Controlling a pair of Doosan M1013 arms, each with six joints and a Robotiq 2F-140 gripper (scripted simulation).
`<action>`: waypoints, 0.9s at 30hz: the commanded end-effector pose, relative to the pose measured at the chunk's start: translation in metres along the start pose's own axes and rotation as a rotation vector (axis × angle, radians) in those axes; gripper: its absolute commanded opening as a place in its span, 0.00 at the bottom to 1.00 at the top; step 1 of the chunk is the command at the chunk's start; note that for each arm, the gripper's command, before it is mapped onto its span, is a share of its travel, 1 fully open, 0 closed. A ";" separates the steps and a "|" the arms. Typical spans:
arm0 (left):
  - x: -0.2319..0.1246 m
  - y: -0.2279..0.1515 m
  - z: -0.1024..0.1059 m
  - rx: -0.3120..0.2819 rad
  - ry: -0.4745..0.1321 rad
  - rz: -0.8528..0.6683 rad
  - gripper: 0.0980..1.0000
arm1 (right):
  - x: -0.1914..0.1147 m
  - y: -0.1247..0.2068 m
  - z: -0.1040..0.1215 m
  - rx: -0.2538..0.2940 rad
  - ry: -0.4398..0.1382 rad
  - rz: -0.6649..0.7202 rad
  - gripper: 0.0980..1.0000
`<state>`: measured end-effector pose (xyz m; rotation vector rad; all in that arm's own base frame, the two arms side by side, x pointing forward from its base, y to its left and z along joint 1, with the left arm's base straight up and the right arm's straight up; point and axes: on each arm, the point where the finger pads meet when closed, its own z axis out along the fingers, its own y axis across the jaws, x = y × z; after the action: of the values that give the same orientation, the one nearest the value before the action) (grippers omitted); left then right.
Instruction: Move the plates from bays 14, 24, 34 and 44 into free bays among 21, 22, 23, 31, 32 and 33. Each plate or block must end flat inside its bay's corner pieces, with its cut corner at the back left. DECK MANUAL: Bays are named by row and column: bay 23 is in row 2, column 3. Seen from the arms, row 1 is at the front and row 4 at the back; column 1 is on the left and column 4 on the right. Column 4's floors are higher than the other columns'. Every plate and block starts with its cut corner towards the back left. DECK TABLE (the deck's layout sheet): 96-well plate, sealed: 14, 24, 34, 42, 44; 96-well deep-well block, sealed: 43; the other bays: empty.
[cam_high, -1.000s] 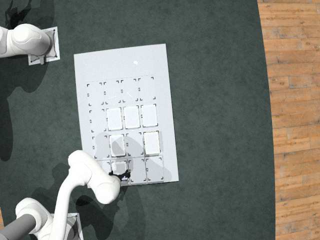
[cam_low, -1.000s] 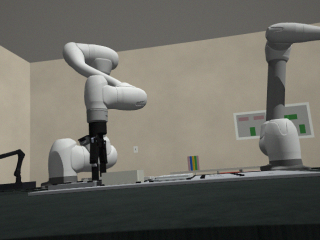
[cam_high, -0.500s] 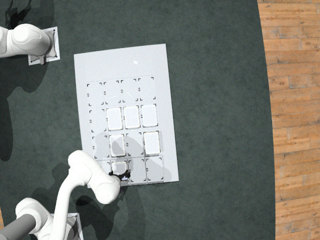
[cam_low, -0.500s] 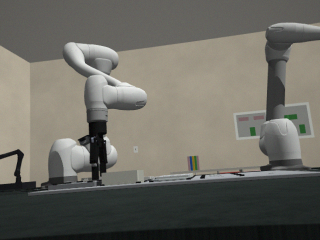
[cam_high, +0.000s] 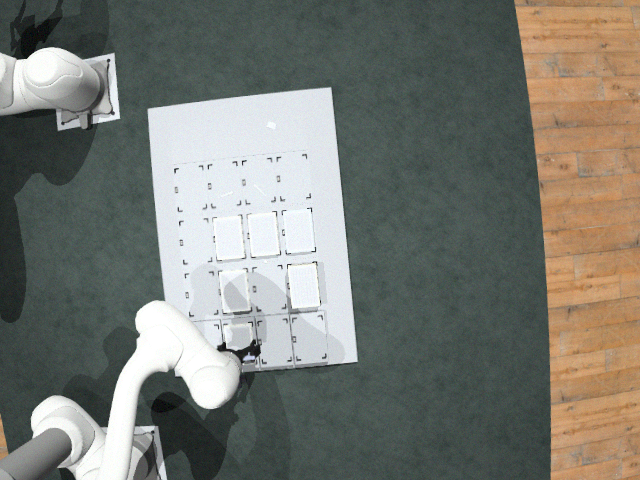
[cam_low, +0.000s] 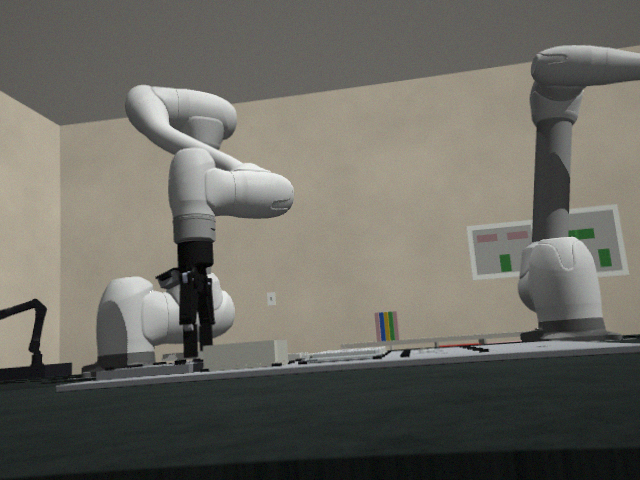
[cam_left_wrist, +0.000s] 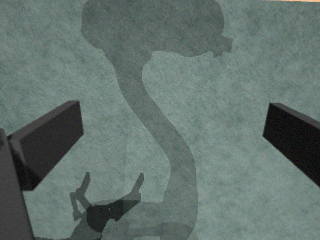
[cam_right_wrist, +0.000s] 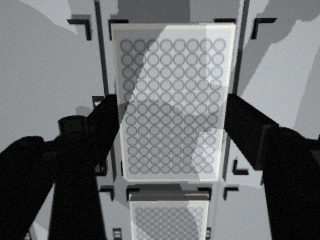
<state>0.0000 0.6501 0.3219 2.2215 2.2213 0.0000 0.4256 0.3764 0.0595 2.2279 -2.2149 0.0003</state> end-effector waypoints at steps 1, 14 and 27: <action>0.000 0.000 -0.001 0.000 0.002 0.000 1.00 | 0.000 0.000 -0.001 0.001 -0.001 0.000 0.00; 0.000 0.000 -0.001 0.000 0.002 0.000 1.00 | 0.000 0.000 -0.005 0.001 -0.001 0.000 0.00; 0.000 0.000 -0.001 0.000 0.002 0.000 1.00 | 0.000 0.000 -0.016 0.001 -0.001 0.000 0.00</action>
<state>0.0000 0.6501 0.3219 2.2215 2.2213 0.0000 0.4256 0.3763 0.0724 2.2279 -2.2149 0.0003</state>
